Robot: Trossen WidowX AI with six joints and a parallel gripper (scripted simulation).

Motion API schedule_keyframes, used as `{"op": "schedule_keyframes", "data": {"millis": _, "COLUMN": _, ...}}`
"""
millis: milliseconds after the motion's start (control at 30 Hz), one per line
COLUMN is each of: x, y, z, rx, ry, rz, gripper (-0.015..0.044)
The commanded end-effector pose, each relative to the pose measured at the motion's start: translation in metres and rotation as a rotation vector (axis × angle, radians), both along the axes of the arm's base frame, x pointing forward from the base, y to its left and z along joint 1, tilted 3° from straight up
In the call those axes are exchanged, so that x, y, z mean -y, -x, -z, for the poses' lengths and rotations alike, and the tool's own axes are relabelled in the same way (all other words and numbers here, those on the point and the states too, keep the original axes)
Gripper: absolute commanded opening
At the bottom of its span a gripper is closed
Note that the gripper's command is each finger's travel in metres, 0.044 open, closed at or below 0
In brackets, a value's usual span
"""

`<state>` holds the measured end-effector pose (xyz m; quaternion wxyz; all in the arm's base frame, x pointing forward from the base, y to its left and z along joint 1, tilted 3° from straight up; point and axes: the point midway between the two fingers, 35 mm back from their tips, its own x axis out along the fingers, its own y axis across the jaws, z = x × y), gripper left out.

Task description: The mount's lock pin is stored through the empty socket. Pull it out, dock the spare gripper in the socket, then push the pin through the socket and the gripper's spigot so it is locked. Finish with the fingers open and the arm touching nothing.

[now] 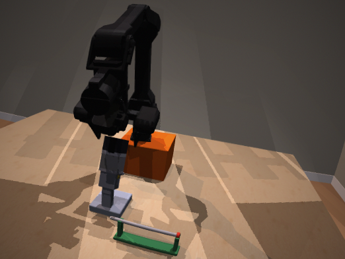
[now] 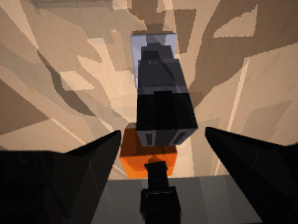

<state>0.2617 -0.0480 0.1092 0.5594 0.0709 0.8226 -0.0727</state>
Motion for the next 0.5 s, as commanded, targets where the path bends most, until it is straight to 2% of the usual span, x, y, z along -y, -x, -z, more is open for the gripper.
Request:
{"op": "schedule_keyframes", "data": {"millis": 0, "x": -0.001, "y": 0.003, "z": -0.009, "rx": 0.001, "ry": 0.0, "rz": 0.0, "gripper": 0.044}}
{"op": "schedule_keyframes", "data": {"millis": 467, "x": -0.004, "y": 0.016, "z": -0.032, "rx": 0.073, "ry": 0.012, "rz": -0.002, "gripper": 0.044}}
